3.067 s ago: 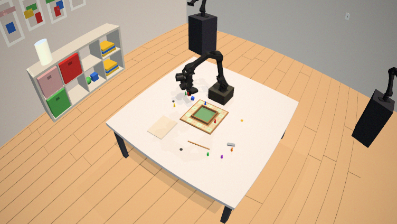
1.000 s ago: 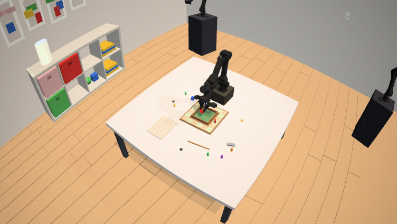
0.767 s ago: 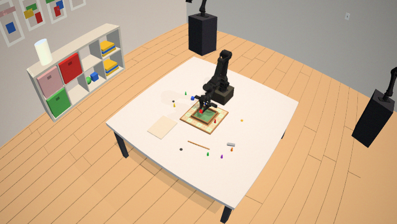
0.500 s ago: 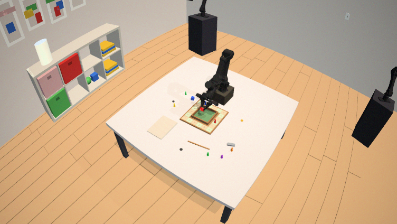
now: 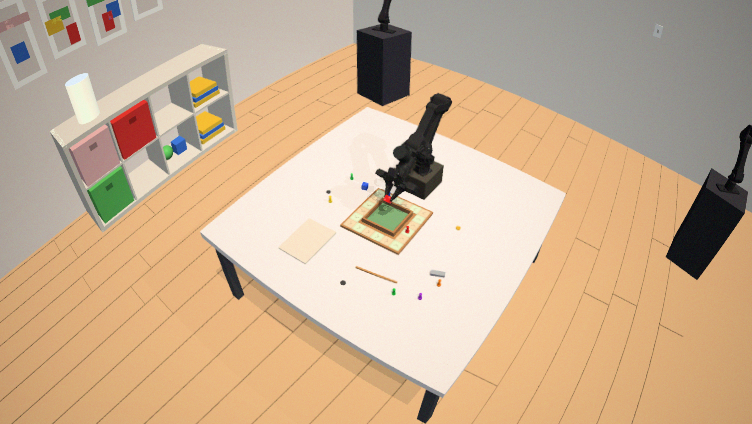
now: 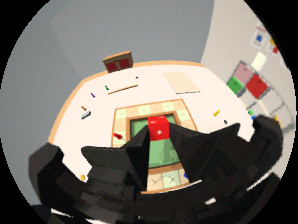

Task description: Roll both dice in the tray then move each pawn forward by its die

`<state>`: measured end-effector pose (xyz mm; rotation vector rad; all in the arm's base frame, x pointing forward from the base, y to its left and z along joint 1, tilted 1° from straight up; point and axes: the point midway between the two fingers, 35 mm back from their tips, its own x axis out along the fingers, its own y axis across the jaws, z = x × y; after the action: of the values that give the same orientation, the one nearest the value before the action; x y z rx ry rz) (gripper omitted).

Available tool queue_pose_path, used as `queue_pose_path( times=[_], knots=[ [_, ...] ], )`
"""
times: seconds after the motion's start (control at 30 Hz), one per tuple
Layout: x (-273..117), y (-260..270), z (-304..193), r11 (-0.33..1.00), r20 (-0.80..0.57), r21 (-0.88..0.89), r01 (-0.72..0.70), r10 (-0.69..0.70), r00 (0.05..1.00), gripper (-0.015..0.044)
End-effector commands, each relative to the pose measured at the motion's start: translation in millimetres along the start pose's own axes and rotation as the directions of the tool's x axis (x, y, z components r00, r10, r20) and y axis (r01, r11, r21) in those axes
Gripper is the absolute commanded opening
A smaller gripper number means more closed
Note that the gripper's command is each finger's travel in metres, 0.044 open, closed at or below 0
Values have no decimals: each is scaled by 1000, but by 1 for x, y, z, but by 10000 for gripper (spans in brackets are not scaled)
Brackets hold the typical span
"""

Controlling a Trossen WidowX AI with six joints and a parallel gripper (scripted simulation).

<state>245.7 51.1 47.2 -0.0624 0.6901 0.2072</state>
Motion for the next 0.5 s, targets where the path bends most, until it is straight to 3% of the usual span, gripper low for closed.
queue_pose_path(
  times=[0.0, 0.27, 0.47],
  knots=[
    [0, 0, 0, 1000, 0, 0, 0, 0, 1000, 0],
    [0, 0, 0, 1000, 0, 0, 0, 0, 1000, 0],
    [0, 0, 0, 1000, 0, 0, 0, 0, 1000, 158]
  ],
)
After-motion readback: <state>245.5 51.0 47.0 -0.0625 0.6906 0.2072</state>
